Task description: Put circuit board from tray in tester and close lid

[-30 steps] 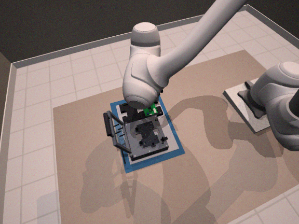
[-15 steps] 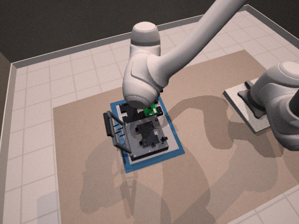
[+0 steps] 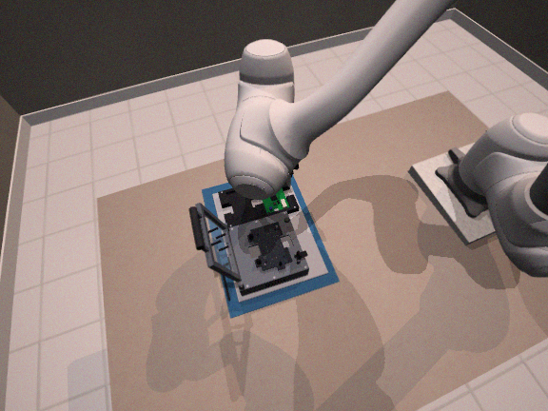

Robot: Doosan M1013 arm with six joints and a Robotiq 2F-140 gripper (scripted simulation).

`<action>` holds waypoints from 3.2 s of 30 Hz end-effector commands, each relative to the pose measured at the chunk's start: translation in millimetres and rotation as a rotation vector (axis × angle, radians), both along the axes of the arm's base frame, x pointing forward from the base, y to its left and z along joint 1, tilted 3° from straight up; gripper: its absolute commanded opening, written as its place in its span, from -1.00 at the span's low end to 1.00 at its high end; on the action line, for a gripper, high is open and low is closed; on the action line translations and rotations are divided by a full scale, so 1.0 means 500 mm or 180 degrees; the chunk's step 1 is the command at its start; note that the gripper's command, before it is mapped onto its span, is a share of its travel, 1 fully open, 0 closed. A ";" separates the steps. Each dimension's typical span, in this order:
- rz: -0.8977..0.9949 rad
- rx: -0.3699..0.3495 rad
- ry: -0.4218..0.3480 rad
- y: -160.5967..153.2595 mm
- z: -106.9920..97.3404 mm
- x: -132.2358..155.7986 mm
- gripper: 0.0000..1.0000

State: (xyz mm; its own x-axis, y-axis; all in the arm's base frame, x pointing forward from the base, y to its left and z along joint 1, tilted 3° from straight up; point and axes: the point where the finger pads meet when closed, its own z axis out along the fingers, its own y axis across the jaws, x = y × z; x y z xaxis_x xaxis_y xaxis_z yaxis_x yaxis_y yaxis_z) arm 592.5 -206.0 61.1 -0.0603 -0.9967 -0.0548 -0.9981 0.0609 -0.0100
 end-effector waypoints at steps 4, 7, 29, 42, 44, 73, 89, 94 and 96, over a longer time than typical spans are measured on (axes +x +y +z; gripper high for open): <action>0.0000 0.0000 -0.0001 0.000 0.000 0.000 0.16; 0.0000 0.0000 -0.0001 0.000 0.000 0.000 0.16; 0.0000 0.0000 -0.0001 0.000 0.000 0.000 0.16; 0.0000 0.0000 -0.0001 0.000 0.000 0.000 0.16; 0.0000 0.0000 -0.0001 0.000 0.000 0.000 0.16; 0.0000 0.0000 -0.0001 0.001 -0.019 0.000 0.16; 0.0000 0.0000 -0.0001 0.004 -0.060 0.002 0.16; 0.0000 0.0000 -0.0001 0.004 -0.070 0.002 0.16; 0.0000 0.0000 -0.0001 0.005 -0.072 0.002 0.16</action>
